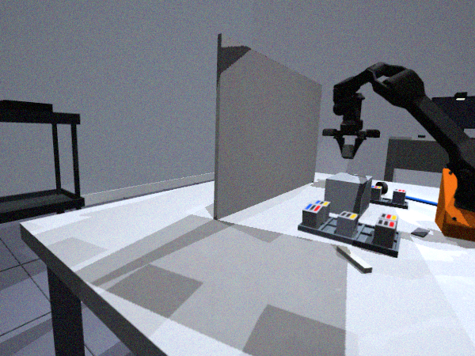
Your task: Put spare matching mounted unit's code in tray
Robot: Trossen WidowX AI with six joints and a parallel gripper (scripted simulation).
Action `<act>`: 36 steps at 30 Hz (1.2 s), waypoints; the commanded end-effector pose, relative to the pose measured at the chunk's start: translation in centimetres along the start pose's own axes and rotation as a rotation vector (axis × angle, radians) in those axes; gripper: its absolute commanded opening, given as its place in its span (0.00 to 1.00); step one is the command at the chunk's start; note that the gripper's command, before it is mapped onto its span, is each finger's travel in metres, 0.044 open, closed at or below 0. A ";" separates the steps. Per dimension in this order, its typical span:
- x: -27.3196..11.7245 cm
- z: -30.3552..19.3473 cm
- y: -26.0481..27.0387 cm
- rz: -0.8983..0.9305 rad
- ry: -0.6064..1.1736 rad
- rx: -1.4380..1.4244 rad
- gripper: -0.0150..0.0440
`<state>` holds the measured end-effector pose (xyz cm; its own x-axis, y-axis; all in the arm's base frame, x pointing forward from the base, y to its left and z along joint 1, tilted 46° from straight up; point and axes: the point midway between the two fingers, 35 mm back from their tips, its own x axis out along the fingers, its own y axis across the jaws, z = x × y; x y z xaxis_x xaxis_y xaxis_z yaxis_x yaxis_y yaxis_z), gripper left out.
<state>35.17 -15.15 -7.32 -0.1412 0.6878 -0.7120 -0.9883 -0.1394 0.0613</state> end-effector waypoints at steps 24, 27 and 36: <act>1.7 -0.9 -0.3 -0.004 0.006 -0.013 0.25; 2.0 -0.9 -0.3 -0.004 0.006 -0.013 0.25; 2.7 -0.9 -0.4 -0.004 0.007 -0.013 0.25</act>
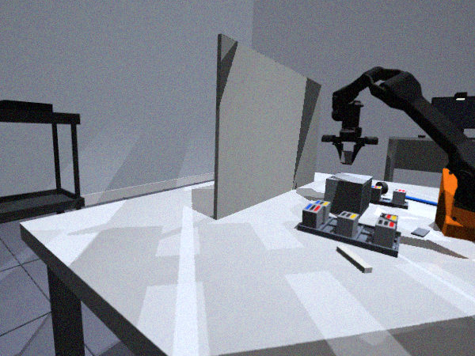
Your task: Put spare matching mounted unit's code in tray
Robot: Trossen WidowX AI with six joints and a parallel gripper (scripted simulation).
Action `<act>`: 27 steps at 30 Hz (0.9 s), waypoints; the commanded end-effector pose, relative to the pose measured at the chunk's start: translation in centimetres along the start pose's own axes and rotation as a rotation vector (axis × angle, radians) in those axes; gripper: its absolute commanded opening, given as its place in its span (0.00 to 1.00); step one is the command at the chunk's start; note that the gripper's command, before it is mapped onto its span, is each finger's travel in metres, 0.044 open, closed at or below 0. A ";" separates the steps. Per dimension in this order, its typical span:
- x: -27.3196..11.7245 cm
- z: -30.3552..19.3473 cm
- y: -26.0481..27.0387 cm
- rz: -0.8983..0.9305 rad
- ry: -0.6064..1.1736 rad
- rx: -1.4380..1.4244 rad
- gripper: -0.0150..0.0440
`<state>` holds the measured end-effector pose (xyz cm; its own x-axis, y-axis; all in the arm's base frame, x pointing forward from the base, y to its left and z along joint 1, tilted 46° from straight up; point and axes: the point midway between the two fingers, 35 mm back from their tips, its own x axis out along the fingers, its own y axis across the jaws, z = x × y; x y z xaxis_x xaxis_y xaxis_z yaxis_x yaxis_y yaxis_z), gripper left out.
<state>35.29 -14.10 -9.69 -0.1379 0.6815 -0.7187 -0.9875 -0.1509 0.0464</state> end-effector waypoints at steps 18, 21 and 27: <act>1.7 -0.1 -0.2 -0.002 -0.003 0.006 0.25; 2.0 -0.1 -0.2 -0.002 -0.003 0.006 0.25; 2.5 -0.1 -0.2 -0.002 -0.003 0.005 0.25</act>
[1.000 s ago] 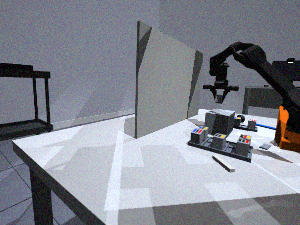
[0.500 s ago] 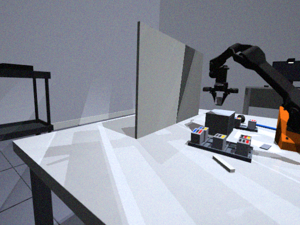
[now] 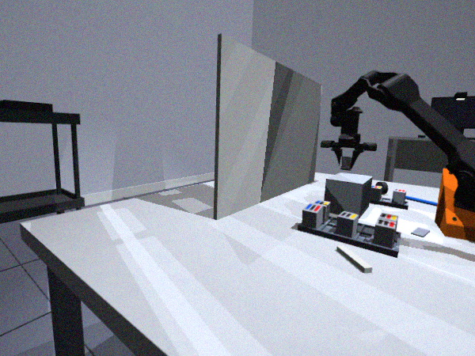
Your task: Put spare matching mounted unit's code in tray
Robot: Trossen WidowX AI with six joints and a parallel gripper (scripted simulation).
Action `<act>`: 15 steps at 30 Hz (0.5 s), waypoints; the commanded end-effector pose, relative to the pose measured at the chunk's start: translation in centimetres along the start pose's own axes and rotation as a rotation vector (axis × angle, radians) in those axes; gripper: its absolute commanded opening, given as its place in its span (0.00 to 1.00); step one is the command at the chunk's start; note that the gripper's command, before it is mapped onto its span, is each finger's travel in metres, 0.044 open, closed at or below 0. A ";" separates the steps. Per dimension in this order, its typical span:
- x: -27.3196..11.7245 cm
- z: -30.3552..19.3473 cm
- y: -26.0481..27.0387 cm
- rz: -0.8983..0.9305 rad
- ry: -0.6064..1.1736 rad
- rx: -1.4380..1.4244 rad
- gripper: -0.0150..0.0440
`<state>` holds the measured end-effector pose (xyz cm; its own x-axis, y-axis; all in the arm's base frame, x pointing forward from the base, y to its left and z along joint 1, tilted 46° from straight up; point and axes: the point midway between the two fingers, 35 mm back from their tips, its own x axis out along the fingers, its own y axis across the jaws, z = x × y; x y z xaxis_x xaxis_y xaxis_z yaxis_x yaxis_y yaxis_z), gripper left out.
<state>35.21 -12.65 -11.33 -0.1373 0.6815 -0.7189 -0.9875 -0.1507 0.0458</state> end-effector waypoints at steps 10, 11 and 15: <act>1.1 0.0 0.0 -0.002 -0.003 0.006 0.25; 1.2 0.0 0.0 -0.002 -0.003 0.006 0.25; 1.5 0.0 0.0 -0.002 -0.003 0.006 0.25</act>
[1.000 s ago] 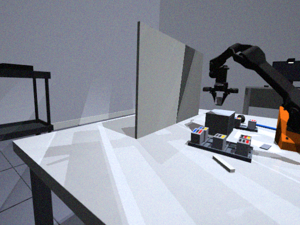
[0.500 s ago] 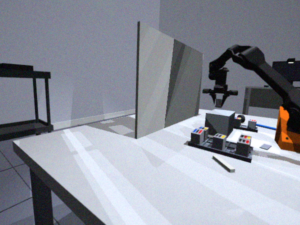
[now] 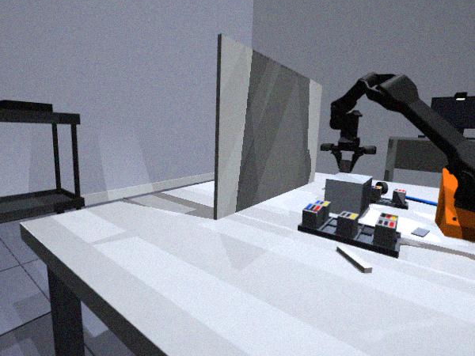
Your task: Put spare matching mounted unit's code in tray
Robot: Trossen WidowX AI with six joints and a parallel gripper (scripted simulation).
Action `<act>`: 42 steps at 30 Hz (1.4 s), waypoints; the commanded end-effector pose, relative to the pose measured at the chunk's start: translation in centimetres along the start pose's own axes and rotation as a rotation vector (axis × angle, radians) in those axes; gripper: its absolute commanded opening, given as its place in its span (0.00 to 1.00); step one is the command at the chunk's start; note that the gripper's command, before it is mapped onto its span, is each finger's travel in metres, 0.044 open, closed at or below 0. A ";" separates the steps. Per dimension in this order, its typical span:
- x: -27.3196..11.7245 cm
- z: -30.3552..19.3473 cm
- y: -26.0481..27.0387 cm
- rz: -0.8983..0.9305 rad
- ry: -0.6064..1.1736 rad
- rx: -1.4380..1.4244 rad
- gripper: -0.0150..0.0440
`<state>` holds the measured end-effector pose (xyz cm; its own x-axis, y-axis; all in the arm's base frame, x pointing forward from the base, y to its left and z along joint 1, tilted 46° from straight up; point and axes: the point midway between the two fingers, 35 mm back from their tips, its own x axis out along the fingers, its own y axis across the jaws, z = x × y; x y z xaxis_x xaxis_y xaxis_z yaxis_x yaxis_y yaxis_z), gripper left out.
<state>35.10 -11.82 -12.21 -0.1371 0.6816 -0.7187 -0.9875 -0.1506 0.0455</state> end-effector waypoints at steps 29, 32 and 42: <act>2.6 0.1 0.1 -0.002 -0.004 0.005 0.25; 2.8 0.1 0.1 -0.002 -0.004 0.005 0.25; 3.6 0.1 0.1 -0.002 -0.005 0.005 0.25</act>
<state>34.55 -9.47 -14.54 -0.1368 0.6829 -0.7176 -0.9876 -0.1508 0.0448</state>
